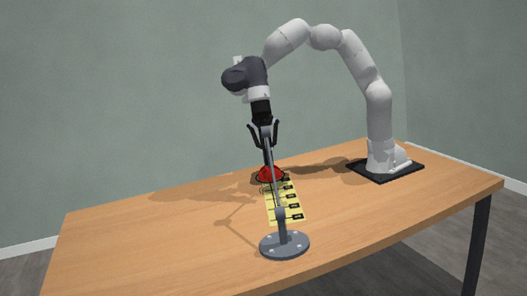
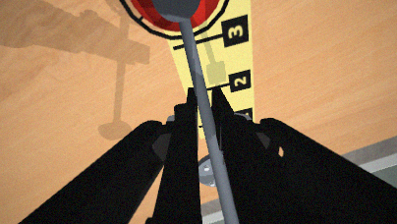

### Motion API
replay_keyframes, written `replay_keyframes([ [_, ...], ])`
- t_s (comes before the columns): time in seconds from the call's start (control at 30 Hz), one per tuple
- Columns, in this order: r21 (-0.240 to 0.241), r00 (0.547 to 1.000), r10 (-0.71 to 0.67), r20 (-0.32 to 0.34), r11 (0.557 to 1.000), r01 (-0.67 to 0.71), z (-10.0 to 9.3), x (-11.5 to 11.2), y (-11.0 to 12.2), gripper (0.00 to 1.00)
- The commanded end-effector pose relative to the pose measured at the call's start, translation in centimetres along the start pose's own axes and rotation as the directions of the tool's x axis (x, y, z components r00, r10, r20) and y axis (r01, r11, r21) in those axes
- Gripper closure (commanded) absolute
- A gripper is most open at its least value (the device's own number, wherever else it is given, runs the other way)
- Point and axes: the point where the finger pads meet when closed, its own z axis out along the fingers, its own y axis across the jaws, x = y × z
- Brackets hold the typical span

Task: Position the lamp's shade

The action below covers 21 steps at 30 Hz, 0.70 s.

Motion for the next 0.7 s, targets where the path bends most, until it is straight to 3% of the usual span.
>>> replay_keyframes([
  [0.0,0.000,1.000,0.001,0.000,1.000,-0.001,0.0,0.0,0.0,0.90],
  [0.33,0.000,1.000,0.000,0.000,1.000,0.000,0.0,0.0,0.0,0.90],
  [0.67,-0.004,0.987,-0.158,0.014,0.987,0.158,-0.1,3.0,-0.8,0.90],
])
